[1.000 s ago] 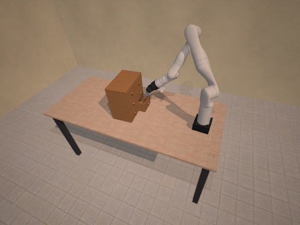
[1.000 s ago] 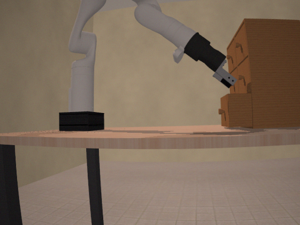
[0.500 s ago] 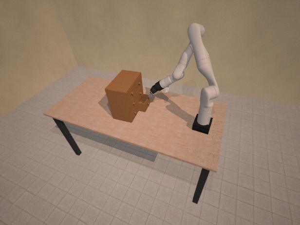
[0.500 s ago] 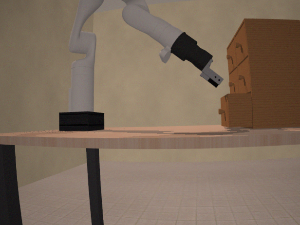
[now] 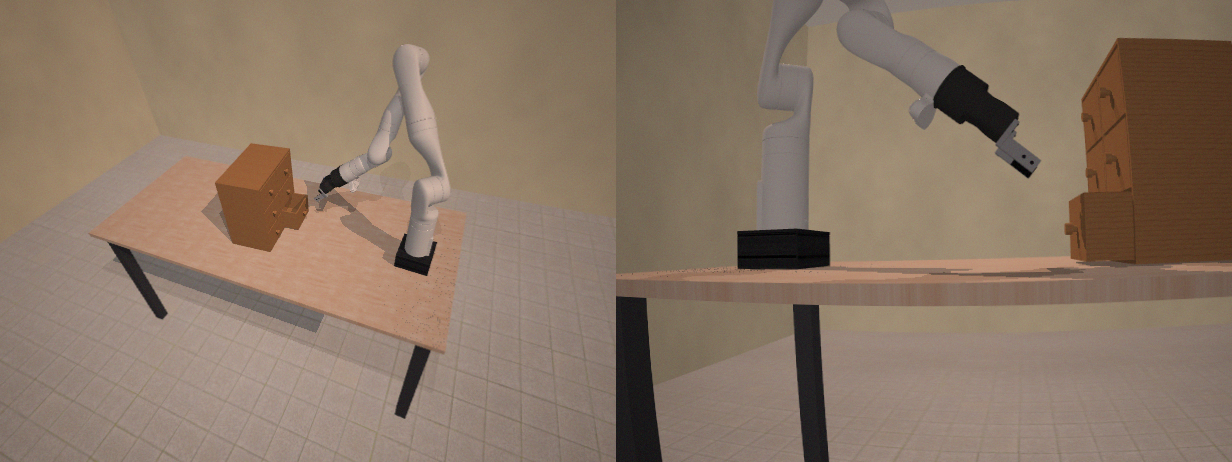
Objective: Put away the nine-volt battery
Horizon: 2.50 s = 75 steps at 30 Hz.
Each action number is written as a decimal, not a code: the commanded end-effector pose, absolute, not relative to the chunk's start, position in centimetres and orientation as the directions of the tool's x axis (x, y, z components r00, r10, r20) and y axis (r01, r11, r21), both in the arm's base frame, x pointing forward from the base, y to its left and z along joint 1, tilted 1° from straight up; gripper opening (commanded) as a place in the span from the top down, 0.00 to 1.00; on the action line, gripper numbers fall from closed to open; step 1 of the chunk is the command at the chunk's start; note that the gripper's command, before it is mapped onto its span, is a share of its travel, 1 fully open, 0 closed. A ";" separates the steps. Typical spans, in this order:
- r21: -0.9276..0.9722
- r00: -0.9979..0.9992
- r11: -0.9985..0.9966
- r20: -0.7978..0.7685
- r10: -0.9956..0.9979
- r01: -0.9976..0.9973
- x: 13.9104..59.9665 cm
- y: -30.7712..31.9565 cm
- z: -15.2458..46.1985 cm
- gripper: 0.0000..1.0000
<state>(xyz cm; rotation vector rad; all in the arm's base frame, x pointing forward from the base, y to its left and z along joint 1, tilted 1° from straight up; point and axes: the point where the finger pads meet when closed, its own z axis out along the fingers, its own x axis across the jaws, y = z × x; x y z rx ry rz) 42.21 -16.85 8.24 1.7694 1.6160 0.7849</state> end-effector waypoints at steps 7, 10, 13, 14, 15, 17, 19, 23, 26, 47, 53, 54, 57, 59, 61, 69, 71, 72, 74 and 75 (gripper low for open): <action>0.758 0.087 -0.074 0.023 0.996 0.649 39.8 -17.1 8.4 0.00; 0.755 0.087 -0.074 0.023 0.996 0.652 39.7 -17.1 8.4 0.00; 0.753 0.087 -0.074 0.023 0.996 0.654 39.5 -17.0 8.4 0.00; 0.752 0.087 -0.074 0.022 0.996 0.655 39.3 -17.0 8.4 0.00; 0.751 0.088 -0.074 0.022 0.996 0.656 39.2 -17.0 8.4 0.00; 0.750 0.088 -0.075 0.022 0.996 0.657 39.0 -17.0 8.5 0.00; 0.749 0.089 -0.075 0.022 0.996 0.658 38.8 -17.0 8.5 0.00; 0.748 0.089 -0.076 0.022 0.996 0.659 38.7 -17.0 8.5 0.00; 0.748 0.089 -0.076 0.022 0.996 0.659 38.6 -17.0 8.5 0.00; 0.743 0.089 -0.076 0.022 0.996 0.664 38.6 -17.0 8.5 0.00; 0.737 0.089 -0.076 0.022 0.996 0.671 38.6 -17.0 8.5 0.00; 0.736 0.089 -0.076 0.022 0.996 0.673 38.6 -17.0 8.5 0.00; 0.731 0.089 -0.076 0.022 0.996 0.678 38.6 -17.0 8.6 0.00; 0.728 0.089 -0.077 0.022 0.996 0.681 38.6 -17.0 8.6 0.00; 0.726 0.089 -0.077 0.022 0.996 0.683 38.6 -17.0 8.6 0.00; 0.709 0.089 -0.078 0.022 0.996 0.701 38.6 -17.0 8.7 0.00; 0.703 0.089 -0.078 0.022 0.996 0.707 38.6 -17.0 8.8 0.00; 0.700 0.089 -0.079 0.022 0.996 0.710 38.6 -17.0 8.8 0.00; 0.693 0.089 -0.079 0.022 0.996 0.716 38.6 -17.0 8.8 0.00; 0.690 0.089 -0.079 0.022 0.996 0.720 38.6 -17.0 8.8 0.00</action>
